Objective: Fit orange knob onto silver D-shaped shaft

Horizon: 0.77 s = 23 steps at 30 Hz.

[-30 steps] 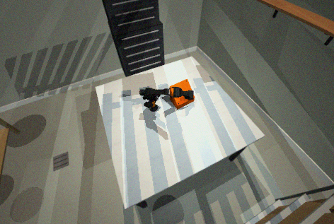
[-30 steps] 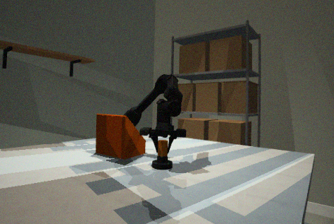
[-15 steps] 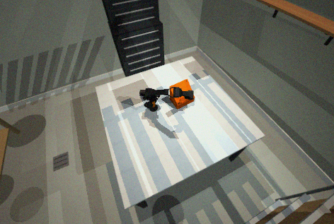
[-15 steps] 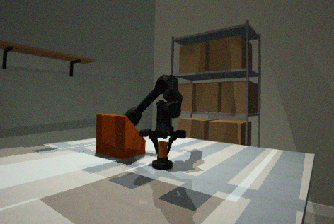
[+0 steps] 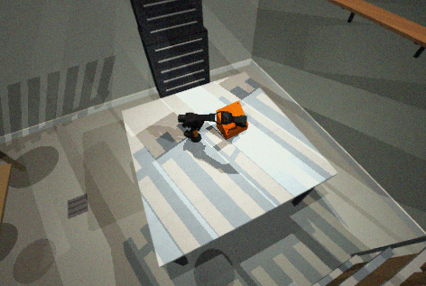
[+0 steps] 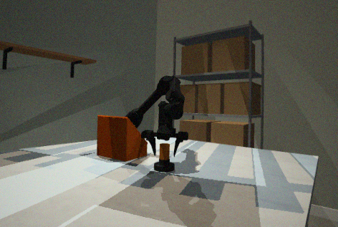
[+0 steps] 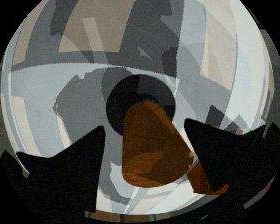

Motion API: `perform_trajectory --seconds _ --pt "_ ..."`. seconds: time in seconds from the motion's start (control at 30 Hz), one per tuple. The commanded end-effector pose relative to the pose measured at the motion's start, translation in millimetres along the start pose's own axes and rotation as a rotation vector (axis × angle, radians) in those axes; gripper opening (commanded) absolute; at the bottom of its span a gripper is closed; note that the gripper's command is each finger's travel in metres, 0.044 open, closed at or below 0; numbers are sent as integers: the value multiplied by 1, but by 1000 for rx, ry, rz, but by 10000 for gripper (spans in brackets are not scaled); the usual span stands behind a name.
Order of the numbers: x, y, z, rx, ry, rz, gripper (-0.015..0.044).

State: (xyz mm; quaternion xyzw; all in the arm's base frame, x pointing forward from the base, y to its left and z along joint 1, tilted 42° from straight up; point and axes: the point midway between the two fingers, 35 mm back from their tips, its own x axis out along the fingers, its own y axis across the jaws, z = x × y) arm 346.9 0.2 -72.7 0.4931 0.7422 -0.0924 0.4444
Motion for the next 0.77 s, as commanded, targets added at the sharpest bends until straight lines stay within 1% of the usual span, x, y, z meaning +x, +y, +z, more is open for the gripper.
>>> perform_trajectory --seconds 0.0,0.23,0.3,0.4,0.47,0.73 --pt "0 0 0 -1 -1 -1 440" --pt "-3 0 0 -1 -1 -1 440" --pt "-23 1 3 0 -3 -2 440" --pt "-73 1 3 1 -4 -3 440" --pt "-94 0 1 1 -3 -3 440" --pt "-96 1 2 1 -3 -2 440"
